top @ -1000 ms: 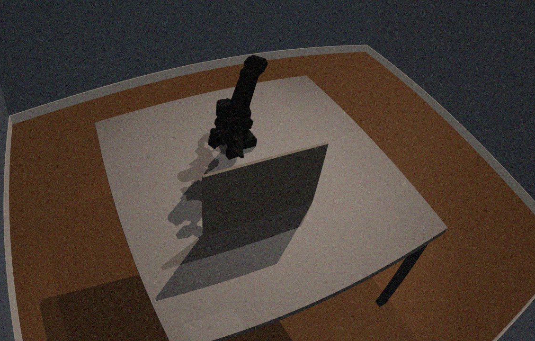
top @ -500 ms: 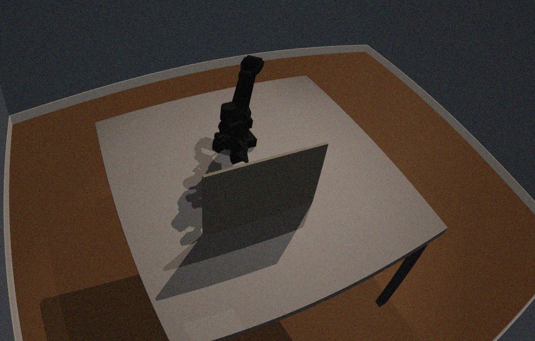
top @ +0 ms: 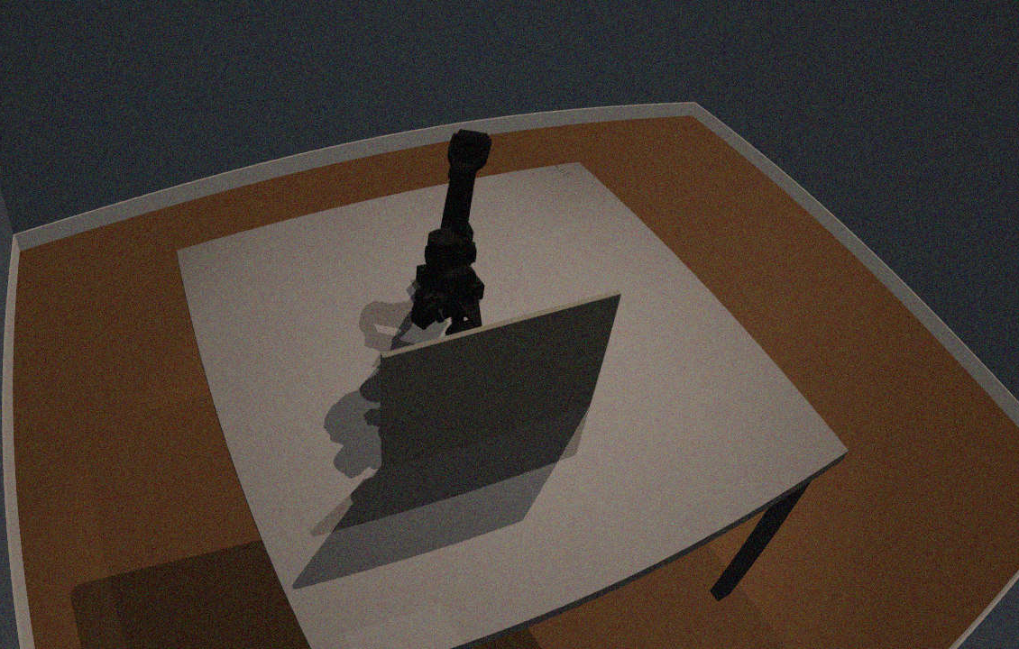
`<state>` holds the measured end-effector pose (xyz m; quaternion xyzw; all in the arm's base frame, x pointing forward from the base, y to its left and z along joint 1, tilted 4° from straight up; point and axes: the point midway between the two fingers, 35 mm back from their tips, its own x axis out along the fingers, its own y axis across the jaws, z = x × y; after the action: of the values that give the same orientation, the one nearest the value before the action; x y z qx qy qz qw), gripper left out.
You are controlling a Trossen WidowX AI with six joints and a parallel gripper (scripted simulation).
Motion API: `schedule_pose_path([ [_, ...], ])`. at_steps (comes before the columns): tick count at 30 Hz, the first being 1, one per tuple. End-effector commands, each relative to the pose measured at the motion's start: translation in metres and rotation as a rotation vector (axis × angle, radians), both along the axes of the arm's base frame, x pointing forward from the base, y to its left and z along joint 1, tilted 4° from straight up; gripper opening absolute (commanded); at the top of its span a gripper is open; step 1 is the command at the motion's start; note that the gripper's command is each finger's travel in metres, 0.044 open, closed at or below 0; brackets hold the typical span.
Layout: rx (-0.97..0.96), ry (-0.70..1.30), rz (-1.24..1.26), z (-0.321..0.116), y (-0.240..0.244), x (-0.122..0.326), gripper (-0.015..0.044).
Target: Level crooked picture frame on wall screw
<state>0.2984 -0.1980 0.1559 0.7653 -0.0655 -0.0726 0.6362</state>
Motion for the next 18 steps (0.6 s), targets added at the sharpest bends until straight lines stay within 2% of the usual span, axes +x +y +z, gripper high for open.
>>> schedule_pose_path([
  [1, 0.007, 0.000, -0.005, -0.001, -0.001, 0.001, 0.0260],
  [18, 0.007, -0.001, -0.005, -0.001, -0.004, 0.012, 0.0260],
])
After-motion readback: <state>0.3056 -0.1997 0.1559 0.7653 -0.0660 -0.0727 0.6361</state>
